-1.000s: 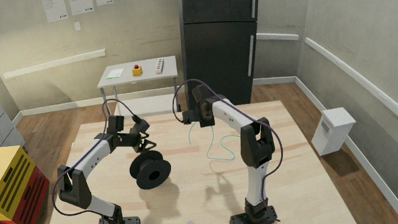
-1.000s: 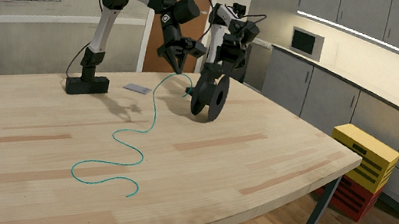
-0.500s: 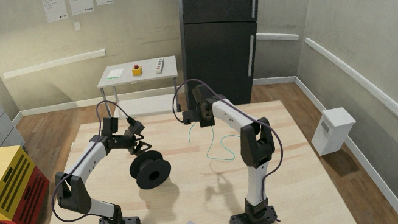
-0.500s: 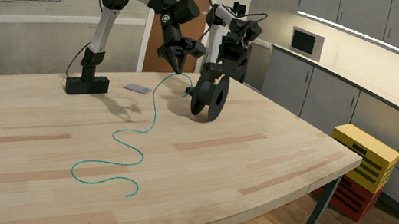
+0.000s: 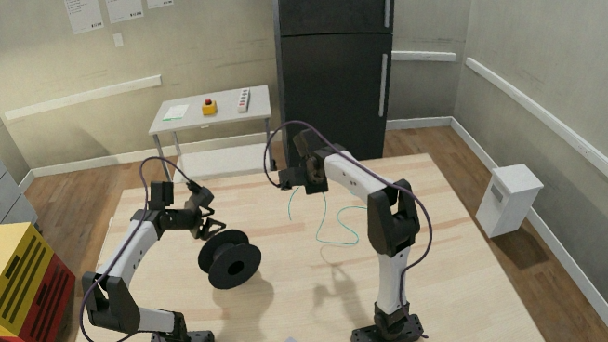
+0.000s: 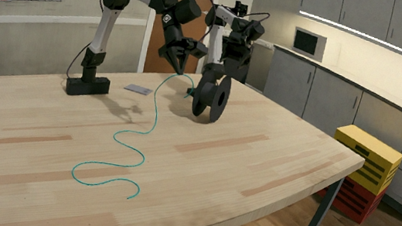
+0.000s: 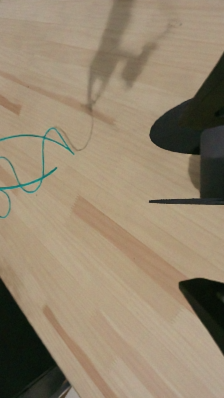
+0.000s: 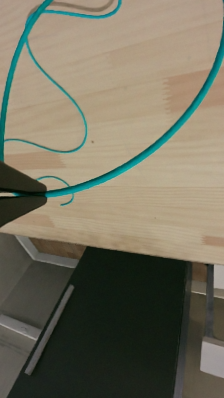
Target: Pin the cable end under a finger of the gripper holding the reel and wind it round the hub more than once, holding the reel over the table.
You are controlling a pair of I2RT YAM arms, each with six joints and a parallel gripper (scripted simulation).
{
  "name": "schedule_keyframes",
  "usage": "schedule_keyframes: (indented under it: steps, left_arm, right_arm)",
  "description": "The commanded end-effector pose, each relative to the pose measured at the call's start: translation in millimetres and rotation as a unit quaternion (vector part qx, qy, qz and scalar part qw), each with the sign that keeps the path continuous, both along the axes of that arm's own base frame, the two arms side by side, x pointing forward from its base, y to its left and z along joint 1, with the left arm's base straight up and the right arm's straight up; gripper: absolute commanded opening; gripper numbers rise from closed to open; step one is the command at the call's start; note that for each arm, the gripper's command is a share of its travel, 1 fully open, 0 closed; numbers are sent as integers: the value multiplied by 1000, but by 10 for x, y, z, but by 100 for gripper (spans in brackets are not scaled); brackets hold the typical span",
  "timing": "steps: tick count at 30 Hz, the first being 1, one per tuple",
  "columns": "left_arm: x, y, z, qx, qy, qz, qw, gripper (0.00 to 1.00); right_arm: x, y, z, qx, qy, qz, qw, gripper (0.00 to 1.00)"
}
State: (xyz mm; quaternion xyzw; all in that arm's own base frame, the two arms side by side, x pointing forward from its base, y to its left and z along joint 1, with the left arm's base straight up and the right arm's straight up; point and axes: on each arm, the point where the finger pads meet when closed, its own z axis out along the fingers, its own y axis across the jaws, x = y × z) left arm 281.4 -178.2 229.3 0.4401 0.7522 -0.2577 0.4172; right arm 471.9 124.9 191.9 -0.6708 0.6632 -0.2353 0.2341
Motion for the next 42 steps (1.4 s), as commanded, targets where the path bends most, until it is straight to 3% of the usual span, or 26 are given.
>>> schedule_keyframes:
  steps: [1, 34, 42]
  left_arm:
    - [-72, 30, 56, -4, -11, -6, 1000, 75]
    - [-103, 93, 78, -6, -19, -2, 1000, 75]
    - [-86, 54, -122, -4, -8, -4, 1000, 75]
  right_arm:
    - [-18, -30, 87, 2, -11, -3, 1000, 0]
    - [-30, -32, 115, 2, -12, -3, 1000, 0]
    - [-46, -33, 108, 1, -9, -3, 1000, 0]
